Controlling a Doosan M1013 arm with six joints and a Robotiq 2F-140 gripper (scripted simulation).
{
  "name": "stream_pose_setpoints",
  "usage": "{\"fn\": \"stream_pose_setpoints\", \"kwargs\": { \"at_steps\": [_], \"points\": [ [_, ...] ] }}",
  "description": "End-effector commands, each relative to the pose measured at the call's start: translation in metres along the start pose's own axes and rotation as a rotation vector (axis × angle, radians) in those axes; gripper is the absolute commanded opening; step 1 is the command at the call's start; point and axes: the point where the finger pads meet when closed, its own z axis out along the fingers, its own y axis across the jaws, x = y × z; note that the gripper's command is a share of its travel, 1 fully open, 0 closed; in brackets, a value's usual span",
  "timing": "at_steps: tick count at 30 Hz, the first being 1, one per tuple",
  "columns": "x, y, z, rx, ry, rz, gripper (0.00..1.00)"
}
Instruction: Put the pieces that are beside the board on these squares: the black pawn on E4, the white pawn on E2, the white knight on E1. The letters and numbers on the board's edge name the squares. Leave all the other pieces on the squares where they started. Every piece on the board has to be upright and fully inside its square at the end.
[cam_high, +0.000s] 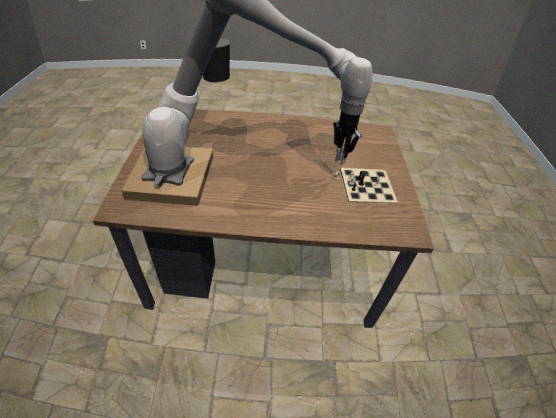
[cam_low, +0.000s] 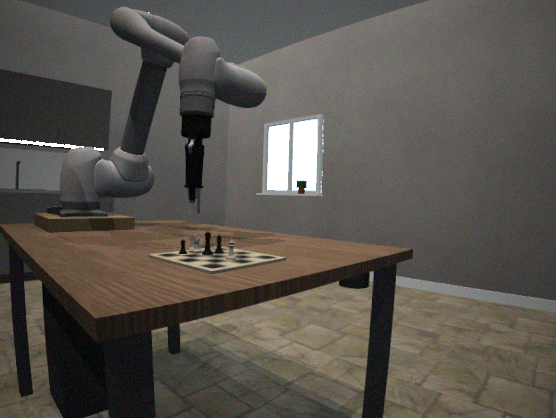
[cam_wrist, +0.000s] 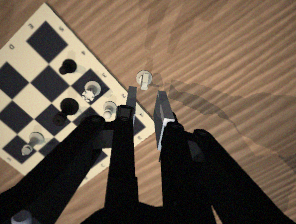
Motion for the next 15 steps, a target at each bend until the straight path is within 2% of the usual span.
{"fn": "stream_pose_setpoints", "kwargs": {
  "at_steps": [1,15],
  "points": [
    [0.000,0.000,0.003,0.000,0.000,0.000,0.22],
    [0.000,0.000,0.021,0.000,0.000,0.000,0.22]
  ]
}}
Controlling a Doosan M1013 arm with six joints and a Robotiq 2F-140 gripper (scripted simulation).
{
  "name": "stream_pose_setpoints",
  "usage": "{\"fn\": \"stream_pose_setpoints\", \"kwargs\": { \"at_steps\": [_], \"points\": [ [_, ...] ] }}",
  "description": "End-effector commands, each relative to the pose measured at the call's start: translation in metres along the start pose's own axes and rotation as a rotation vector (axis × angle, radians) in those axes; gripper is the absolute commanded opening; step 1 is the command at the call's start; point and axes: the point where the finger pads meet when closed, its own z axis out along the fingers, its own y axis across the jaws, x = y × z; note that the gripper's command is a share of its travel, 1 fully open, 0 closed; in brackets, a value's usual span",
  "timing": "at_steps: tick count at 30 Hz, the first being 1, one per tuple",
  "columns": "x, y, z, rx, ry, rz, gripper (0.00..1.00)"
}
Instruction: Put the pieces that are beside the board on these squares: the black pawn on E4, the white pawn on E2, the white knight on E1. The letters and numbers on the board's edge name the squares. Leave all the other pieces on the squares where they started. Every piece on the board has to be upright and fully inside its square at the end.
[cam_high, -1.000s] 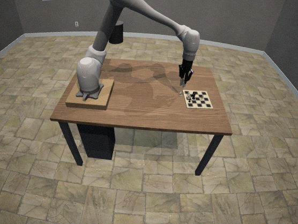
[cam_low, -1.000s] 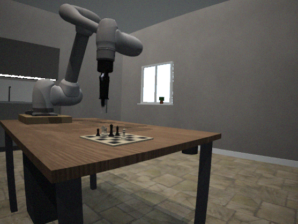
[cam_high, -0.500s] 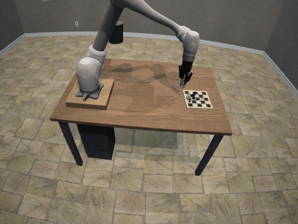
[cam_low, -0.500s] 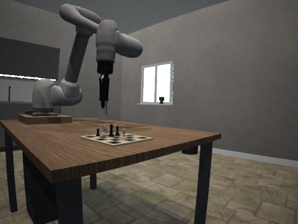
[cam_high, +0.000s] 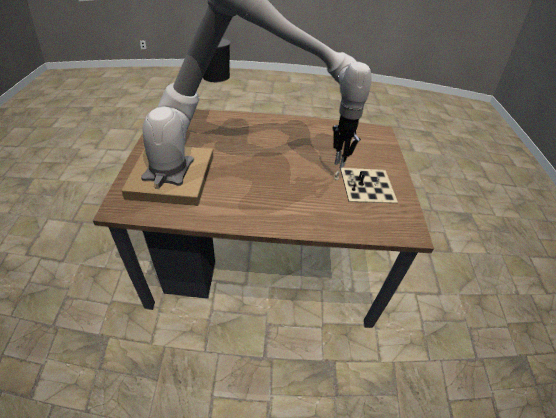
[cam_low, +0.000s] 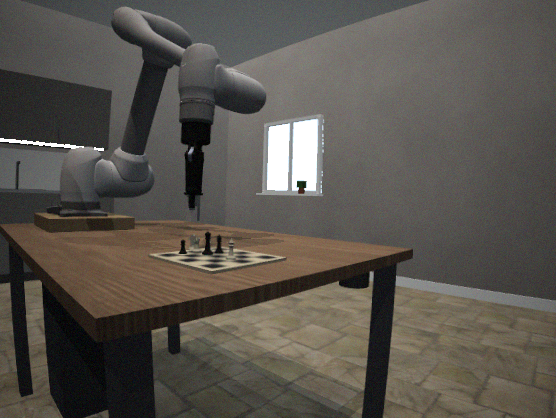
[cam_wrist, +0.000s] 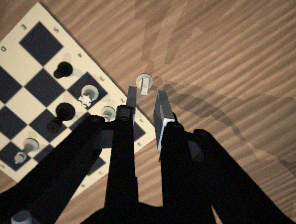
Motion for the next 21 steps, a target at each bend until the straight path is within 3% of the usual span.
{"fn": "stream_pose_setpoints", "kwargs": {
  "at_steps": [1,21],
  "points": [
    [0.000,0.000,0.004,0.000,0.000,0.000,0.22],
    [0.000,0.000,0.025,0.000,0.000,0.000,0.22]
  ]
}}
